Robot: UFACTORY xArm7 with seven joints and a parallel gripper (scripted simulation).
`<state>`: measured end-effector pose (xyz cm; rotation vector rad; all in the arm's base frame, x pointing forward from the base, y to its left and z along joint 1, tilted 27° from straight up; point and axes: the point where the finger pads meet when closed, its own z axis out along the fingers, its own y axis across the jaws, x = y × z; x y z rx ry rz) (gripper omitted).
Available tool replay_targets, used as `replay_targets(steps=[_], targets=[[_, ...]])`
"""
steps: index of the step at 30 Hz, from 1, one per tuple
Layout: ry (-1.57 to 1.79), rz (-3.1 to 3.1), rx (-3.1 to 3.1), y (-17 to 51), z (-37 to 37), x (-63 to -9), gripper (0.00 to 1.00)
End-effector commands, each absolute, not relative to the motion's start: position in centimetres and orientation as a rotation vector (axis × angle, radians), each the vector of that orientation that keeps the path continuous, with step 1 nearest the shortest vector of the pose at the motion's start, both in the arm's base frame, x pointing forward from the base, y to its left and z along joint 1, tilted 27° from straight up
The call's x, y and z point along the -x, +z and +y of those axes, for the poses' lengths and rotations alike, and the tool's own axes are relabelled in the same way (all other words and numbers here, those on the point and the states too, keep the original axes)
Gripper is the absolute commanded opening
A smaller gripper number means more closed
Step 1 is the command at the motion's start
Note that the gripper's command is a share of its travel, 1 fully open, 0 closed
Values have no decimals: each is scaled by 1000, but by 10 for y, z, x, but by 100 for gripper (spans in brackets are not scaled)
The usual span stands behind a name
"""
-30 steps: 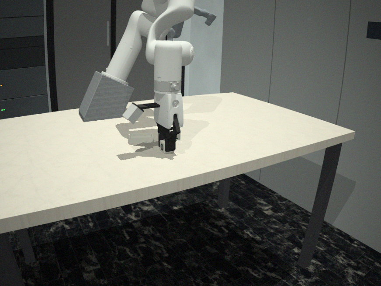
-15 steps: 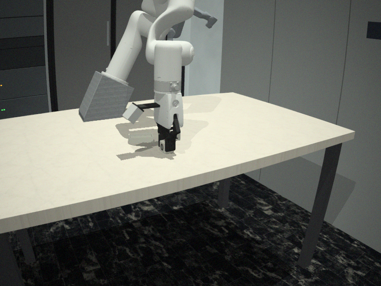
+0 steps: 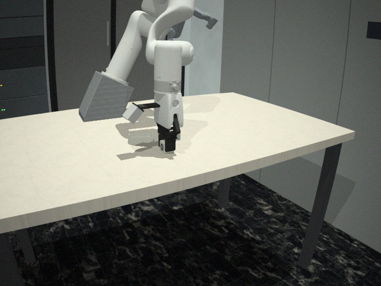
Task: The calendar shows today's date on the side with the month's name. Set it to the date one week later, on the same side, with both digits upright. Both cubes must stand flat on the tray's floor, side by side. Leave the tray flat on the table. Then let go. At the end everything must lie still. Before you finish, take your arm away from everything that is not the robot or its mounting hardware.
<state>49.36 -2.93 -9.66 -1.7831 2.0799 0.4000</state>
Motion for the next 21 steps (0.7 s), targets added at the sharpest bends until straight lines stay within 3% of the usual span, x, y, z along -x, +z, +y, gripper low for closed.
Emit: replay_targets(steps=[1,21], targets=[[394,2081,1781,-93,-33,-495,29],[394,2081,1781,-7,-75,-485,29]])
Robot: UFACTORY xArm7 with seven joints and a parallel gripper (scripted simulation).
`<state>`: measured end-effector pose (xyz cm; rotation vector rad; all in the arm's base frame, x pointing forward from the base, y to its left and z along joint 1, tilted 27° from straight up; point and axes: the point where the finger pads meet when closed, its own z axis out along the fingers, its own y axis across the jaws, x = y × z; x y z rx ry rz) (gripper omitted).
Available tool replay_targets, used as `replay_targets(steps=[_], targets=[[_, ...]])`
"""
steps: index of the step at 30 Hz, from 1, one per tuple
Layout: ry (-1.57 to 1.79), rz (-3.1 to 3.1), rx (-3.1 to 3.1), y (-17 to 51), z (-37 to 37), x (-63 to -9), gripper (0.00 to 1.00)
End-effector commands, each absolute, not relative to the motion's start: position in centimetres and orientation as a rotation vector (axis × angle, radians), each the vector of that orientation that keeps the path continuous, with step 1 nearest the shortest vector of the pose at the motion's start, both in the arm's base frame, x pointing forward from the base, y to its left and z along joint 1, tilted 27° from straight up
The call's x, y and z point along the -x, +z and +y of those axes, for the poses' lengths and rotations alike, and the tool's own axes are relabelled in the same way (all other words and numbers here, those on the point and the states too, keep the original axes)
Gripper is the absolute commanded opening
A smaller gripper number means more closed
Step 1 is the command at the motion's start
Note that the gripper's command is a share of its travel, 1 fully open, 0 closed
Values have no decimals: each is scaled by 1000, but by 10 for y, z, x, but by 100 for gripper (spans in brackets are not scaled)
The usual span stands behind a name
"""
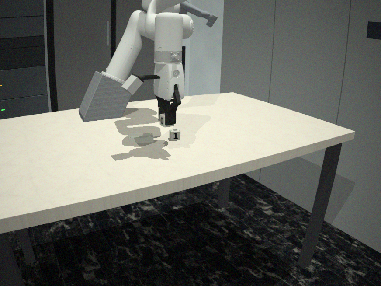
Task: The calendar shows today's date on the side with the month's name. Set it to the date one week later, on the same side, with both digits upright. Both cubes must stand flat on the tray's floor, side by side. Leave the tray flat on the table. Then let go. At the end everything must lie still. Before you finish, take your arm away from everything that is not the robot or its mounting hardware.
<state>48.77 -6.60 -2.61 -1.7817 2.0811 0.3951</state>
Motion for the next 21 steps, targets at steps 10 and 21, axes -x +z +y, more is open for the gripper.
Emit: replay_targets(steps=[10,21], targets=[[394,2081,1781,-6,-75,-485,29],[368,1986,1880,-11,-82,-478,29]])
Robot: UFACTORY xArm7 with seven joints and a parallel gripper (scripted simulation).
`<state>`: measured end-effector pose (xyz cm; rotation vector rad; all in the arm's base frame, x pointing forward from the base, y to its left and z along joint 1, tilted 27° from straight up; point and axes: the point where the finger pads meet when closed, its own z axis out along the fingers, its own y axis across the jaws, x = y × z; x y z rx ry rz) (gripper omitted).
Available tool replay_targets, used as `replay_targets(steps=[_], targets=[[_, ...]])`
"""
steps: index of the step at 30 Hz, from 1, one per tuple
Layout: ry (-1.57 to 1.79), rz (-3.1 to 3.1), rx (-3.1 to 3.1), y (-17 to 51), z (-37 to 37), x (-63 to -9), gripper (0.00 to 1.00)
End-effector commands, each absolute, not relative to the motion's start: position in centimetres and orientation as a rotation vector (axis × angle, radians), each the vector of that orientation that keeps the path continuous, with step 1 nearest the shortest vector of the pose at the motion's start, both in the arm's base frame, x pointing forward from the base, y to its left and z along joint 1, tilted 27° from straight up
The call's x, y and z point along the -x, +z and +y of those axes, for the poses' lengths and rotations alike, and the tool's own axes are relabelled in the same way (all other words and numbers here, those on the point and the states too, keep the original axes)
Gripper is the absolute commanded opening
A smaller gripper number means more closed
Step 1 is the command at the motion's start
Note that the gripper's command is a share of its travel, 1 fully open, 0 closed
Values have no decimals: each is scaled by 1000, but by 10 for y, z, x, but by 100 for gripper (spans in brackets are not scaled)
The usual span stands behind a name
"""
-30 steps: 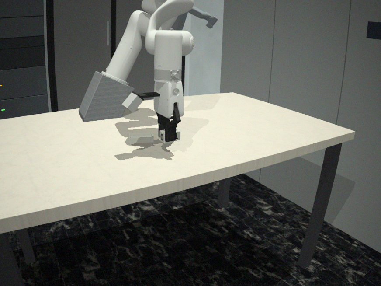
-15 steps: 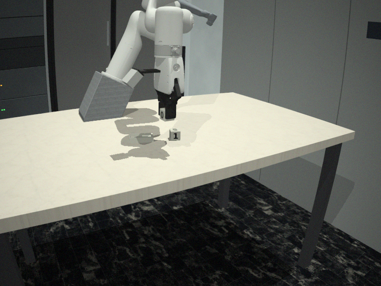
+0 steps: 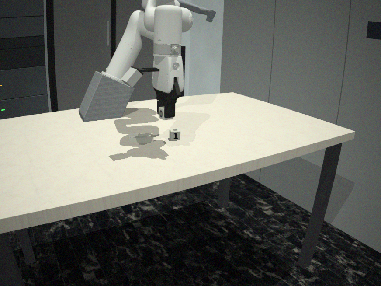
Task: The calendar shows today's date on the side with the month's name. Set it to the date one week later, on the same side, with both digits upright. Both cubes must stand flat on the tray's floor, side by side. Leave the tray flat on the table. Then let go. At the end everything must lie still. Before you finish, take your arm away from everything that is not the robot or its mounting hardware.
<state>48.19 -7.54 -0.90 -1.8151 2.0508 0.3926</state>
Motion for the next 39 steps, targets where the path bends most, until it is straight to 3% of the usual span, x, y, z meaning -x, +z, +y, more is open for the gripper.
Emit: replay_targets(steps=[1,39], targets=[[368,1986,1880,-11,-82,-478,29],[111,887,2549,-44,-133,-409,29]])
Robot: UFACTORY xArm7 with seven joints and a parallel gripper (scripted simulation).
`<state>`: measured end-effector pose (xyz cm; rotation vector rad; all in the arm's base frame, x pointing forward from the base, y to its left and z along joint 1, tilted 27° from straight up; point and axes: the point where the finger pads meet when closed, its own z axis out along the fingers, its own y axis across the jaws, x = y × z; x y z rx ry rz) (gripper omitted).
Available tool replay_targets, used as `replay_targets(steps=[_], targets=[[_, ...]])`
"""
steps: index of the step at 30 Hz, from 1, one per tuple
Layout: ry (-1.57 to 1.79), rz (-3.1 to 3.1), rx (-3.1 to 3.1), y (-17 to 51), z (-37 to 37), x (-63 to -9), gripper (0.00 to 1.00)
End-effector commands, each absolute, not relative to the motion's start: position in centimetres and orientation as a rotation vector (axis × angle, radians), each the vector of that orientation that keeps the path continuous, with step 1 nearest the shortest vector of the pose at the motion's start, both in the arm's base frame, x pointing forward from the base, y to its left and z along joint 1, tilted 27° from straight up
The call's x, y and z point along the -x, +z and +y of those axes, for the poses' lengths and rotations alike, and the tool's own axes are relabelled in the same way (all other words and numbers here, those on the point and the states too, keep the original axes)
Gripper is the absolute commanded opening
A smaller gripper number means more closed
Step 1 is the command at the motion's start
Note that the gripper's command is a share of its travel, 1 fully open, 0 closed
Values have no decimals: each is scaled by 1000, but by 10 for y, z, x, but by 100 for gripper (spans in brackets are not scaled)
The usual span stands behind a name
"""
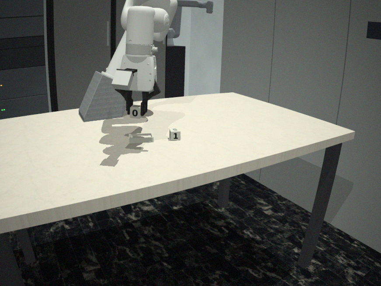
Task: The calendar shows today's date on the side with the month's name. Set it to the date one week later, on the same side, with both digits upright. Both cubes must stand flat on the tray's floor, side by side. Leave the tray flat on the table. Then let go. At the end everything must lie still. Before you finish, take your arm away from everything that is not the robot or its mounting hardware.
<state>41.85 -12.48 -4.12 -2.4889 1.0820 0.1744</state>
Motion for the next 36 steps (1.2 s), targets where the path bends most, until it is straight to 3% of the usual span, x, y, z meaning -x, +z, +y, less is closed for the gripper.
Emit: replay_targets(steps=[1,36], targets=[[106,862,2556,-45,-133,-408,29],[-161,-287,2682,-62,-157,-353,29]])
